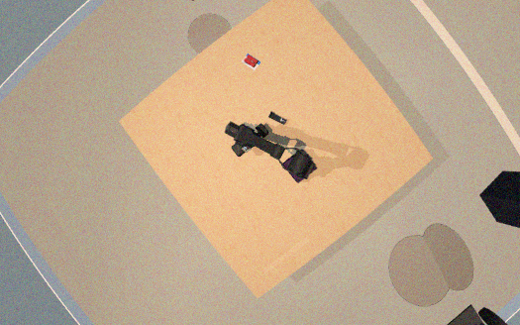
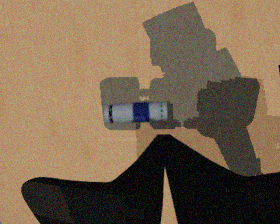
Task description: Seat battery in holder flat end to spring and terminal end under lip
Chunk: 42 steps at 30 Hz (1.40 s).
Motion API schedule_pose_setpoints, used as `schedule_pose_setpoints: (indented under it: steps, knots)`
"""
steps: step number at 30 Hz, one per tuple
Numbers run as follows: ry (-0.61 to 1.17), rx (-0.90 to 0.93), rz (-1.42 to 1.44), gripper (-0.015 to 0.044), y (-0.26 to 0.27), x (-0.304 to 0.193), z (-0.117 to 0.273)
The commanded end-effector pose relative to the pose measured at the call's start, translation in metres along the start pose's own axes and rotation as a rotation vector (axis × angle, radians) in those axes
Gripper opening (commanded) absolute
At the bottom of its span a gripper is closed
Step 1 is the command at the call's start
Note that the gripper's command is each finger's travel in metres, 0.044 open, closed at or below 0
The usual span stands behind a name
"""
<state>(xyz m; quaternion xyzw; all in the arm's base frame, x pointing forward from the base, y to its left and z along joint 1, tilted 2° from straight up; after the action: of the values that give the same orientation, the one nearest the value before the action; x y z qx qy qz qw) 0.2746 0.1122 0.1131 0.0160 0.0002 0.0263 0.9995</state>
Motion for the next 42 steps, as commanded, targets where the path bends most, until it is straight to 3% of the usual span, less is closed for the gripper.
schedule_pose_setpoints:
  steps: [1, 15, 16, 24, 33, 42]
  knots:
    - [-0.019, 0.008, 0.002, 0.0000, 0.002, 0.001, 0.038]
    - [-0.027, 0.009, 0.003, 0.0000, 0.002, -0.001, 0.053]
    - [-0.024, 0.009, -0.012, 0.0026, 0.002, -0.001, 0.052]
    - [-0.018, 0.016, -0.674, 0.0227, 0.011, 0.002, 0.022]
    - [-0.007, 0.020, -1.476, 0.0227, 0.021, 0.000, -0.013]
    - [-0.007, 0.020, -1.533, 0.0227, 0.021, 0.000, -0.015]
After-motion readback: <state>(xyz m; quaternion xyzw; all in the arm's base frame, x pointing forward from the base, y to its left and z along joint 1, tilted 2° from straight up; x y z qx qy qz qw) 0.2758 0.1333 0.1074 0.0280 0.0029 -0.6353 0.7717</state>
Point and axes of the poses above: the point midway between the two fingers, 35 mm back from their tips, its own z axis back along the fingers, its own y axis across the jaws, x = y × z, the point moved 9 cm from there along z, back along the fingers, and after that the axes turned 5 degrees about z, right-handed, at the moved point
